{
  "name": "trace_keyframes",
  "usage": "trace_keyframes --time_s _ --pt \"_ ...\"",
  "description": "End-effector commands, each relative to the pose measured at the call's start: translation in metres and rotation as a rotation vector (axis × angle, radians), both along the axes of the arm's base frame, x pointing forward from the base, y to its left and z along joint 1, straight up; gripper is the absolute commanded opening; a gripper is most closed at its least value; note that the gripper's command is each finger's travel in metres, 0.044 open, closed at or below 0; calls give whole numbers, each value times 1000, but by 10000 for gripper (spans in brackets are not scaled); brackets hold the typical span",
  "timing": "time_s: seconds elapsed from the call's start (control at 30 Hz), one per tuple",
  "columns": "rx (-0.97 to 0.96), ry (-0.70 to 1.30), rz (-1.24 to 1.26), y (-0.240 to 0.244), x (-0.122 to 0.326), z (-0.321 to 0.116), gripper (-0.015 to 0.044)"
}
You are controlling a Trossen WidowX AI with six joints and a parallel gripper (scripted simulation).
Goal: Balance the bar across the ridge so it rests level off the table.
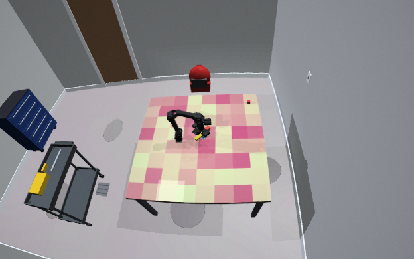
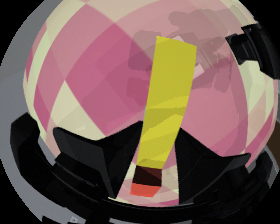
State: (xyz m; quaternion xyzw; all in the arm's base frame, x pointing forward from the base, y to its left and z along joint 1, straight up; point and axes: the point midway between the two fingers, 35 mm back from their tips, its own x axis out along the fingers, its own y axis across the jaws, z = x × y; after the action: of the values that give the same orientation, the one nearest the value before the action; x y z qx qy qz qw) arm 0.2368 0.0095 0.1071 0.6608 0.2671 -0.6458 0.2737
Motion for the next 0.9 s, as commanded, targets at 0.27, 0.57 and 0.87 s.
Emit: trace_keyframes --time_s 0.27,0.57,0.87 --pt "0 1 0 0 0 0 185" --pt "0 1 0 0 0 0 185" --pt "0 1 0 0 0 0 369"
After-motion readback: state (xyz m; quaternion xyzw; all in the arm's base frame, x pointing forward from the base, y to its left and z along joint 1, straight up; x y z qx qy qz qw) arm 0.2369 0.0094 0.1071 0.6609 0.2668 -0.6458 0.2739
